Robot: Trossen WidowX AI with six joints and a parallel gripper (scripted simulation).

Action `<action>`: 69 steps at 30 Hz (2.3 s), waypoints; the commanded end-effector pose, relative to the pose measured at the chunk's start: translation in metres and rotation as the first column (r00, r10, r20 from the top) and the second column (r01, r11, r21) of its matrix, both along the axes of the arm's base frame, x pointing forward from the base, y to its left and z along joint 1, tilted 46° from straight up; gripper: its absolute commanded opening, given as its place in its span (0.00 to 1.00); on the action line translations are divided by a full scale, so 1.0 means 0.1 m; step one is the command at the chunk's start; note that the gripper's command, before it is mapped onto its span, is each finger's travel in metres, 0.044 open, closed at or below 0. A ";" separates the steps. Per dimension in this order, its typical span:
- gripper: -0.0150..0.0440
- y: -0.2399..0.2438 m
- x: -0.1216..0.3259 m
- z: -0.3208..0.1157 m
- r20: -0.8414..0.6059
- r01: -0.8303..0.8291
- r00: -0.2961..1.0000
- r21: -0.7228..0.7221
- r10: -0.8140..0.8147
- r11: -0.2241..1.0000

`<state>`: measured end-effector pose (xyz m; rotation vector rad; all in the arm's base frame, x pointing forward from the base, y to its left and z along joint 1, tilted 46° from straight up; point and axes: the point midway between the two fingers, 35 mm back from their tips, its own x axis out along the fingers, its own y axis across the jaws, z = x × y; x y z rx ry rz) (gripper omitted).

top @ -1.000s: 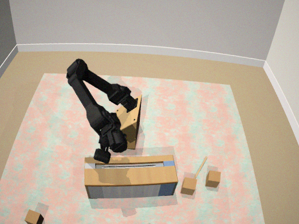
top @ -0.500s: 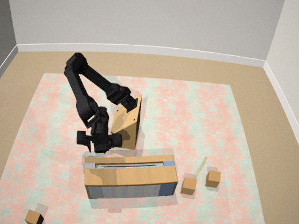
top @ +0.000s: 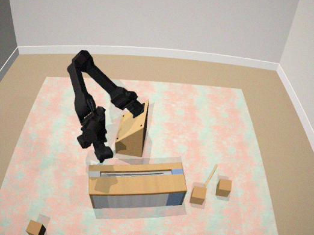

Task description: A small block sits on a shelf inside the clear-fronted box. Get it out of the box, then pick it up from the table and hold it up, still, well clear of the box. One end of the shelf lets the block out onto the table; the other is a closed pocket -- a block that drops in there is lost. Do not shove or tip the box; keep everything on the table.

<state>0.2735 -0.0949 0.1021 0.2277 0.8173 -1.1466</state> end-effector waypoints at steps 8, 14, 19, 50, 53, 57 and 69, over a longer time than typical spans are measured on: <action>0.74 -0.10 -0.11 0.22 0.534 0.402 0.038 0.766 -0.844 0.503; 0.74 -0.11 -0.13 0.26 0.425 0.312 -0.215 0.883 -0.879 0.351; 0.74 -0.11 -0.13 0.26 0.425 0.312 -0.215 0.883 -0.879 0.351; 0.74 -0.92 -0.13 -0.50 0.428 0.313 -0.215 0.882 -0.878 0.353; 0.74 -0.96 -0.13 -0.54 0.428 0.313 -0.215 0.882 -0.878 0.353; 0.74 -1.00 -0.14 -0.58 0.428 0.313 -0.215 0.881 -0.878 0.353; 0.74 -1.14 -0.16 -0.72 0.429 0.313 -0.214 0.881 -0.877 0.355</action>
